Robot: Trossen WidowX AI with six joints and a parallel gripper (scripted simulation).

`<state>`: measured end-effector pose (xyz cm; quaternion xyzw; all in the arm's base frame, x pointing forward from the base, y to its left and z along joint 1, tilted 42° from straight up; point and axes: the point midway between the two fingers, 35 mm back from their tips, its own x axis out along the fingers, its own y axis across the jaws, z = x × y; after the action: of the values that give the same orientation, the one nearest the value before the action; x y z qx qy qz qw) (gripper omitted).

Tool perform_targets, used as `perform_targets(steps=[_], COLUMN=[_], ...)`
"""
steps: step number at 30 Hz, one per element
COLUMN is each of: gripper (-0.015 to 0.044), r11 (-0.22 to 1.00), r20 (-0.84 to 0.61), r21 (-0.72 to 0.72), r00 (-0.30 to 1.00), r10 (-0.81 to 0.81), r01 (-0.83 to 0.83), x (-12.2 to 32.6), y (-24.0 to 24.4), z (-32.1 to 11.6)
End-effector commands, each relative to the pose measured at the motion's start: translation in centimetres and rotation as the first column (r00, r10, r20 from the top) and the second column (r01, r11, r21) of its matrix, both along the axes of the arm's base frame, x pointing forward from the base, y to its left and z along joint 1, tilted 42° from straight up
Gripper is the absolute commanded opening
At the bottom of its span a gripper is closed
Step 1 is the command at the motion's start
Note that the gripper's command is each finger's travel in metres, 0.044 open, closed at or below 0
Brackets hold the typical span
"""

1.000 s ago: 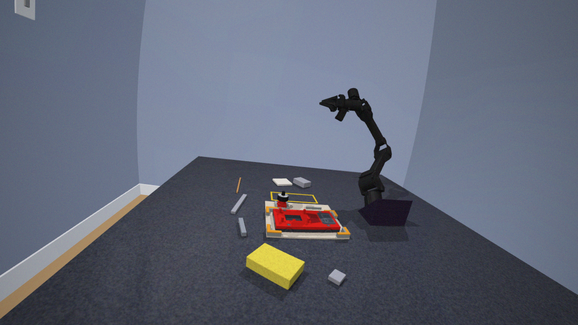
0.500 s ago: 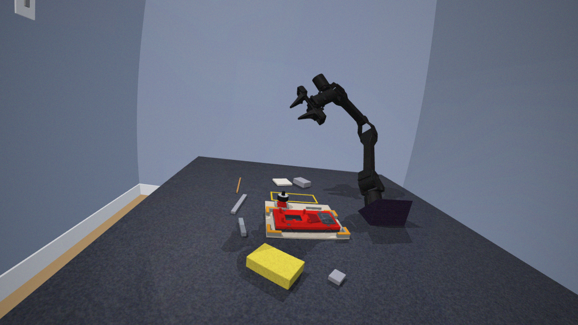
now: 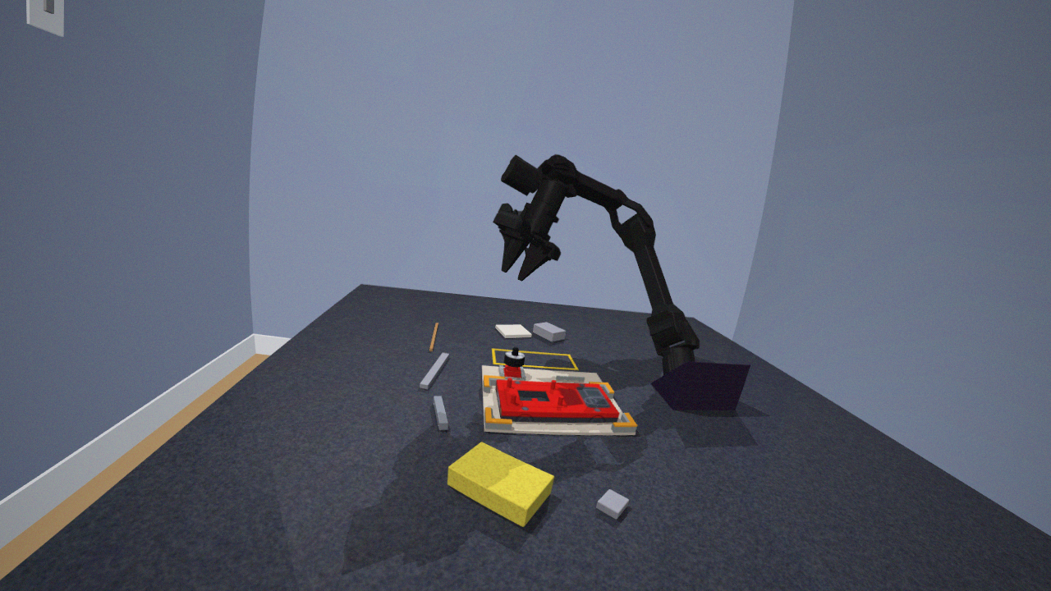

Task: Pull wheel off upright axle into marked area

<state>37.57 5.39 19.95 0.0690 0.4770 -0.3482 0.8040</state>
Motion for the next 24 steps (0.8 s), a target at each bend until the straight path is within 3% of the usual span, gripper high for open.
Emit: perform_targets(steps=[1, 6, 24], gripper=[0.03, 0.03, 0.03], r11=[0.976, 0.902, 0.898], r20=[-0.299, -0.635, -0.646], r21=[-0.119, -0.131, -0.128], r00=[0.944, 0.733, 0.722], r10=[0.139, 0.243, 0.246], r01=[-0.181, -0.412, -0.421], x=[0.1, -0.5, -0.8], y=[-0.5, -1.2, -3.3], z=[-4.6, -9.6, -11.1])
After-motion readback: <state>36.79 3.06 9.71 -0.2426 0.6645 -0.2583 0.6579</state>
